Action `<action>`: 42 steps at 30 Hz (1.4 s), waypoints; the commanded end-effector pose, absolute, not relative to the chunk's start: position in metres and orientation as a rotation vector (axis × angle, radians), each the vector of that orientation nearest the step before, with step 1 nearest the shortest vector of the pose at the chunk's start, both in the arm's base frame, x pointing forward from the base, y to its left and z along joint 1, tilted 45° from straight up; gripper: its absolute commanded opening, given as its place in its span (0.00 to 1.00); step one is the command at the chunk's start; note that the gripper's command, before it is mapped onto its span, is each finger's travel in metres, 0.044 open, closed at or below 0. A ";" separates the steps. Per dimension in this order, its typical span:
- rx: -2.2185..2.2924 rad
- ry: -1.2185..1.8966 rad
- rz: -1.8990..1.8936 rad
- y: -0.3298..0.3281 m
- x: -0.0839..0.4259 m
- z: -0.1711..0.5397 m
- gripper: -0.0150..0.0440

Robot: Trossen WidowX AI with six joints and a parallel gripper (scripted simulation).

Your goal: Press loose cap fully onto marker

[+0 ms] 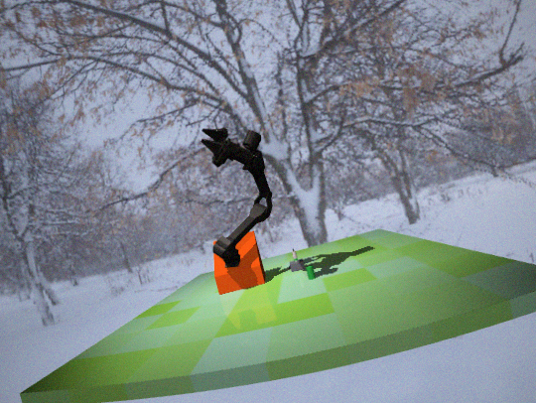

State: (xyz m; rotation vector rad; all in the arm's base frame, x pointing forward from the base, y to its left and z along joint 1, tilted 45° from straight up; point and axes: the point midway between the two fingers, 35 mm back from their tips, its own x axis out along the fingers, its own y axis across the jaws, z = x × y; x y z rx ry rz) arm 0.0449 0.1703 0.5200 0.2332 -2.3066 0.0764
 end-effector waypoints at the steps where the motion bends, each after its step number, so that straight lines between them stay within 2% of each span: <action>1: 0.242 -2.310 0.071 0.169 0.042 0.520 0.89; 6: 0.417 -2.366 -0.120 0.127 -0.007 0.527 0.67; 13: 0.677 -2.300 -0.543 0.047 -0.058 0.526 0.67; 21: 0.982 -1.896 -1.057 -0.069 -0.067 0.502 0.67; 26: 1.092 -1.453 -1.317 -0.145 -0.036 0.476 0.67; 32: 1.076 -0.827 -1.498 -0.210 0.032 0.427 0.67; 37: 0.936 -0.286 -1.505 -0.232 0.106 0.377 0.67; 42: 0.693 0.214 -1.391 -0.224 0.181 0.324 0.67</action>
